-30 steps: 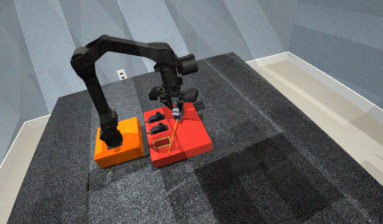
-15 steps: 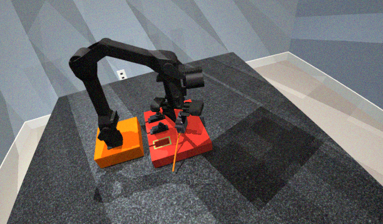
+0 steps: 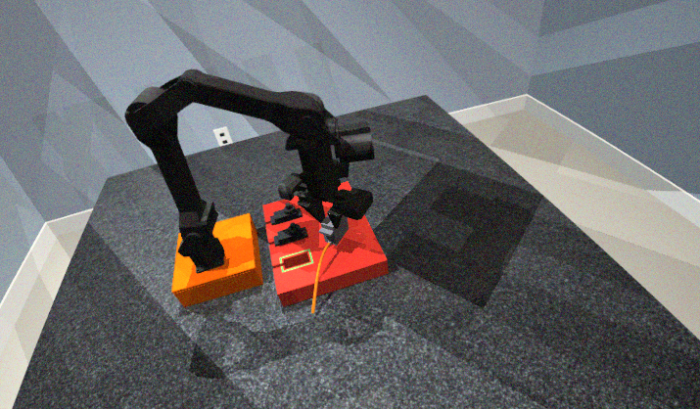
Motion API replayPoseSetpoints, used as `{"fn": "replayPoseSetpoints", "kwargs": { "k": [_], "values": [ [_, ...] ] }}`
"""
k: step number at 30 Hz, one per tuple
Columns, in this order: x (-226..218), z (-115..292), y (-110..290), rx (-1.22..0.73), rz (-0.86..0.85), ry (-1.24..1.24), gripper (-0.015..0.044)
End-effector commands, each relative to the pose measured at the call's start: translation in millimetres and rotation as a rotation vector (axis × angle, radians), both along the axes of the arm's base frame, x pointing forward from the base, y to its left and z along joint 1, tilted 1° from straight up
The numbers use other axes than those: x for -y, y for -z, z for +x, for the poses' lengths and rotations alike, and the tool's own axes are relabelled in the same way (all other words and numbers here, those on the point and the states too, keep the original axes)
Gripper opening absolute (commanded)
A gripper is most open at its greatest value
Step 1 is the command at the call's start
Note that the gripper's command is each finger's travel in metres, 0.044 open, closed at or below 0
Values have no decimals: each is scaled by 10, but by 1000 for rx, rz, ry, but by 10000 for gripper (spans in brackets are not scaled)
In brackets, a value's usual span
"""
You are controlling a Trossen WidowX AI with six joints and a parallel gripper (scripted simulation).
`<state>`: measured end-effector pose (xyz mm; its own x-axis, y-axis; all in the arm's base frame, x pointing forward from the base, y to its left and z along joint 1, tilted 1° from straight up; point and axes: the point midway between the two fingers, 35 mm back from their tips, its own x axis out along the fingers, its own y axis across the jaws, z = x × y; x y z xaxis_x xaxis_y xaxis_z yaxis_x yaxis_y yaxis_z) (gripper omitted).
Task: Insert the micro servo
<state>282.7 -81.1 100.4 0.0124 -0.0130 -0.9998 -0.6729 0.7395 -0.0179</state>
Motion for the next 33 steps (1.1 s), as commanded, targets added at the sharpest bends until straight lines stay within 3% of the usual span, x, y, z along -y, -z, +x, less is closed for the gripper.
{"fn": "replayPoseSetpoints", "kwargs": {
  "k": [1, 18, 33],
  "values": [
    [7, 22, -24, 12, 1, 140, 0],
    [8, 22, -24, 19, 11, 725, 0],
    [-5, -246, -17, 17, 11, 748, 0]
  ]
}}
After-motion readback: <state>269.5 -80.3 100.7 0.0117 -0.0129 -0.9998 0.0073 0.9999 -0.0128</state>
